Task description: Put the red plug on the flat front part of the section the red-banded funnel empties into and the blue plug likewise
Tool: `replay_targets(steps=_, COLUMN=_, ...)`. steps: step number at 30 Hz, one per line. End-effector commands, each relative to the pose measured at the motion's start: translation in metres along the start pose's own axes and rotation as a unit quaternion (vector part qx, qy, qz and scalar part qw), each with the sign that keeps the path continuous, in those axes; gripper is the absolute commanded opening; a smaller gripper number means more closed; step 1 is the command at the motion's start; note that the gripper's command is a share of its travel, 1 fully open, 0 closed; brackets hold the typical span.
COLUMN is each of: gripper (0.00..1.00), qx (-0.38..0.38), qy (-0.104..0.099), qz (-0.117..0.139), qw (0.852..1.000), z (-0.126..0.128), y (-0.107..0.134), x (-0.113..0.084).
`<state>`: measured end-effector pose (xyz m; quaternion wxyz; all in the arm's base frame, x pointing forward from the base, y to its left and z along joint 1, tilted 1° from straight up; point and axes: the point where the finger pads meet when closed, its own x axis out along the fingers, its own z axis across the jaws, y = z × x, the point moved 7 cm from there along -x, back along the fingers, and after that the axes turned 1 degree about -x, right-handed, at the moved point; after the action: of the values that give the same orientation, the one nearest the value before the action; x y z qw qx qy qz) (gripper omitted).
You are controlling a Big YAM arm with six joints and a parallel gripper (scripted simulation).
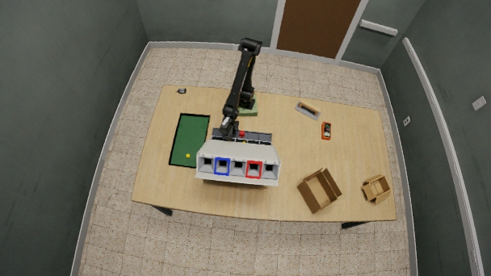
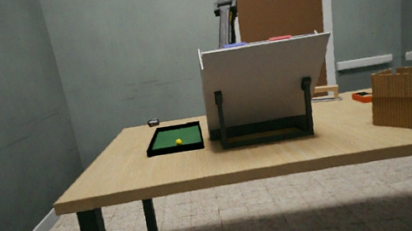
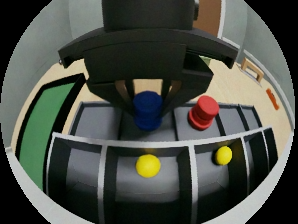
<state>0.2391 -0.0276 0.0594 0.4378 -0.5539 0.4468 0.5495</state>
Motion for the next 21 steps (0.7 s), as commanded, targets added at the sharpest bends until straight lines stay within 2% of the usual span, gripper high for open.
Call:
replay_targets(steps=1, gripper=0.00, qx=0.003, qy=0.000, qz=-0.005, qw=1.000, z=-0.0035, y=0.0006, x=0.0027)
replay_targets(steps=12, gripper=0.00, qx=0.003, qy=0.000, qz=-0.005, qw=1.000, z=-0.0035, y=0.0006, x=0.0027)
replay_targets(steps=13, gripper=0.59, qx=0.003, qy=0.000, qz=-0.005, qw=1.000, z=-0.0035, y=0.0006, x=0.0027)
replay_targets(steps=21, gripper=0.59, qx=0.003, qy=0.000, qz=-0.005, qw=1.000, z=-0.0035, y=0.0006, x=0.0027)
